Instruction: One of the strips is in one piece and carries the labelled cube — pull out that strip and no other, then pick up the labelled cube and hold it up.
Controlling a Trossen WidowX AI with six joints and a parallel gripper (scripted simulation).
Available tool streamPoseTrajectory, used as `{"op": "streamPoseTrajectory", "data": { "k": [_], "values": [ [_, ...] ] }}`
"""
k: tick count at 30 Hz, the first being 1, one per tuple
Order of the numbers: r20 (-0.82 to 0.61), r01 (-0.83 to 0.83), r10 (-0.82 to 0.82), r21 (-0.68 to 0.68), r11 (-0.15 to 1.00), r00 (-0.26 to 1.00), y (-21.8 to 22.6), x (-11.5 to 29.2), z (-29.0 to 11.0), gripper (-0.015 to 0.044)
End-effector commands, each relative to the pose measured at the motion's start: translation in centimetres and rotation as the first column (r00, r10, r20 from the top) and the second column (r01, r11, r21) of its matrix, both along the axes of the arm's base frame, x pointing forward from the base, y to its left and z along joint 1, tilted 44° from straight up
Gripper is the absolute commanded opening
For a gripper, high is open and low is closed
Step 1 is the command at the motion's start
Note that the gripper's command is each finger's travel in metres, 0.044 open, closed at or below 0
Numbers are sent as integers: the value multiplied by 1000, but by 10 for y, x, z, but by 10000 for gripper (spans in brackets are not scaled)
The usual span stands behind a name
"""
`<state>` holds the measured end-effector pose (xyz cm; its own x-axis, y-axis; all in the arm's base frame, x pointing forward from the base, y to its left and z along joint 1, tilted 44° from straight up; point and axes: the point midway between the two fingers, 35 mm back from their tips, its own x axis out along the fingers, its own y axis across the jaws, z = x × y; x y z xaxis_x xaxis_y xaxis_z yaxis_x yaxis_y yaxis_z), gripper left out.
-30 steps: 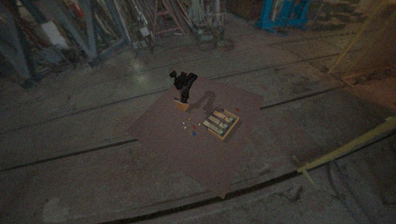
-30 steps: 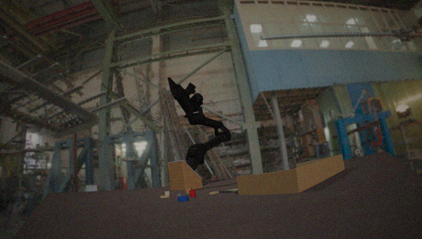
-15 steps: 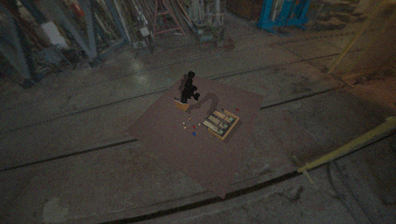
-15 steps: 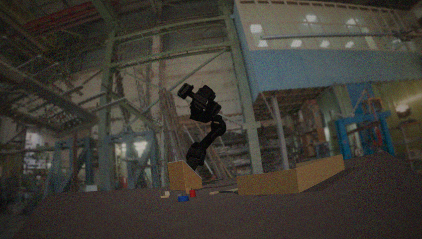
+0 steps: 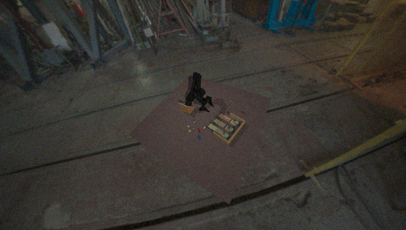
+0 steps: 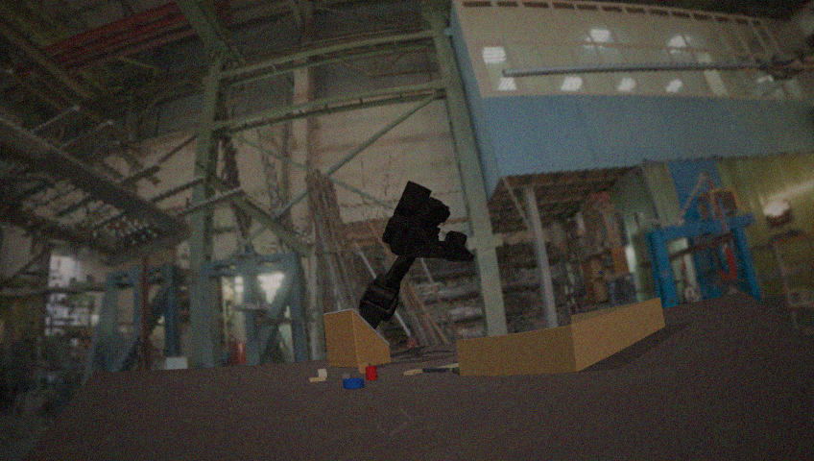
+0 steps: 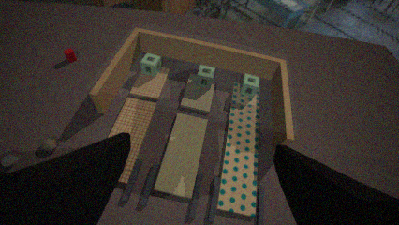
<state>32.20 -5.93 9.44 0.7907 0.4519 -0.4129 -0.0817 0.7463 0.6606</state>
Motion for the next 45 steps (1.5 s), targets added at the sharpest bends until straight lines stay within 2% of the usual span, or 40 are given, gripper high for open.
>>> {"op": "streamPoseTrajectory", "data": {
  "k": [1, 6, 8, 13, 21, 31, 45],
  "values": [
    [-11, -17, 17, 37, 999, 1000, 5, 1, 1, 400],
    [-11, -17, 17, 37, 999, 1000, 5, 1, 1, 400],
    [-36, -24, 25, 35, 999, 999, 4, 5, -3, 347],
    [-220, -101, 104, 26, 995, 970, 2, 31, -33, 216],
    [-479, -270, 269, 68, 960, 835, 9, 56, -81, 6],
    [-678, -464, 474, 216, 859, 562, 28, 60, -129, 0],
    [-680, -467, 477, 219, 857, 556, 29, 59, -131, 0]
  ]
}}
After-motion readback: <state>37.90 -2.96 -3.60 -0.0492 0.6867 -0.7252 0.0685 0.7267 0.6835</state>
